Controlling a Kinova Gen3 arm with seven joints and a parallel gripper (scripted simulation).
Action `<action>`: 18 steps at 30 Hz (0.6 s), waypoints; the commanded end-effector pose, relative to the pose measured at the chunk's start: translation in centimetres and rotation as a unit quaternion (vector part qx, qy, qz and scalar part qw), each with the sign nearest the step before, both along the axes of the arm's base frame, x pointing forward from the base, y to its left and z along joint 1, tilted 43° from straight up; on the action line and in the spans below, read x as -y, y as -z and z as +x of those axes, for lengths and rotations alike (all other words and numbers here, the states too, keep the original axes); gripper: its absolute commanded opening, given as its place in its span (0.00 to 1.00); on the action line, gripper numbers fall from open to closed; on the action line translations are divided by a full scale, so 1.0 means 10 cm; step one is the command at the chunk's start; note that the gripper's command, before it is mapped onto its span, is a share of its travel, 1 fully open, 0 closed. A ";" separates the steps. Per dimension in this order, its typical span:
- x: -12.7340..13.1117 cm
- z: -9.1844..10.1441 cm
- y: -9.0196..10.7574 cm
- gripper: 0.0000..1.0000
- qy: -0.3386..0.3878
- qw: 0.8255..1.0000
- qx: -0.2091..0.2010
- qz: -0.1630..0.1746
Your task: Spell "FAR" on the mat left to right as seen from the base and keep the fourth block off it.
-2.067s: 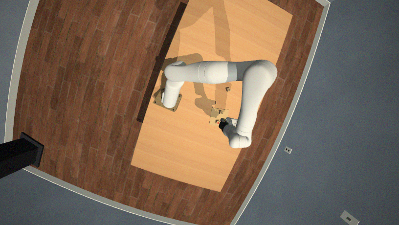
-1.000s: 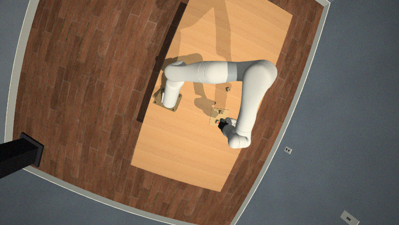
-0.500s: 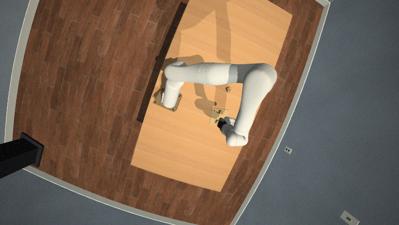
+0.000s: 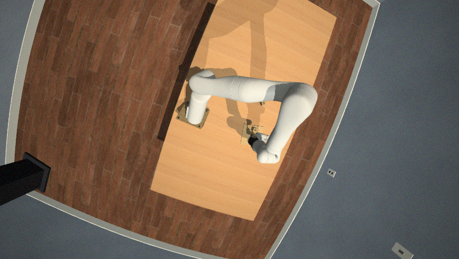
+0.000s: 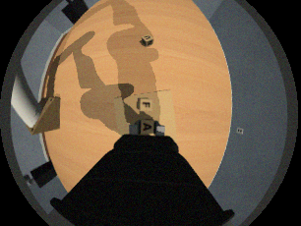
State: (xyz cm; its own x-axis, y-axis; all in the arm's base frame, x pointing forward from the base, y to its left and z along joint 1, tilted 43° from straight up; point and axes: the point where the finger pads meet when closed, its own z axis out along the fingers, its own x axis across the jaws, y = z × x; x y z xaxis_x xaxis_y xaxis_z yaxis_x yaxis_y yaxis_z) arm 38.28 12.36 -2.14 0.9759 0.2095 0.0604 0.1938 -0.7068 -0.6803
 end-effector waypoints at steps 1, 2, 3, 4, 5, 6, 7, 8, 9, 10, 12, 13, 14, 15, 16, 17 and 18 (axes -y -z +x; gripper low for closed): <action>-0.07 -0.04 0.09 0.49 -0.002 1.000 -0.003 0.000; -0.08 -0.04 0.09 0.49 -0.002 1.000 -0.003 0.000; -0.09 -0.04 0.10 0.49 -0.002 1.000 -0.003 0.000; -0.09 -0.04 0.10 0.49 -0.002 1.000 -0.003 0.000; -0.09 -0.04 0.10 0.49 -0.002 1.000 -0.003 0.000; -0.09 -0.04 0.10 0.49 -0.002 1.000 -0.003 0.000; -0.09 -0.04 0.10 0.49 -0.002 1.000 -0.003 0.000; -0.09 -0.04 0.10 0.49 -0.002 1.000 -0.003 0.000; -0.09 -0.04 0.10 0.49 -0.002 1.000 -0.003 0.000; -0.09 -0.04 0.10 0.49 -0.002 1.000 -0.003 0.000; -0.09 -0.04 0.10 0.49 -0.002 1.000 -0.003 0.000; -0.09 -0.04 0.10 0.49 -0.002 1.000 -0.002 0.000; -0.09 -0.04 0.10 0.49 -0.002 1.000 -0.002 0.000; -0.09 -0.04 0.10 0.49 -0.002 1.000 -0.002 0.000; -0.09 -0.04 0.10 0.49 -0.002 1.000 -0.002 0.000; -0.09 -0.04 0.10 0.49 -0.002 1.000 -0.002 0.000; -0.09 -0.04 0.10 0.49 -0.002 1.000 -0.002 0.000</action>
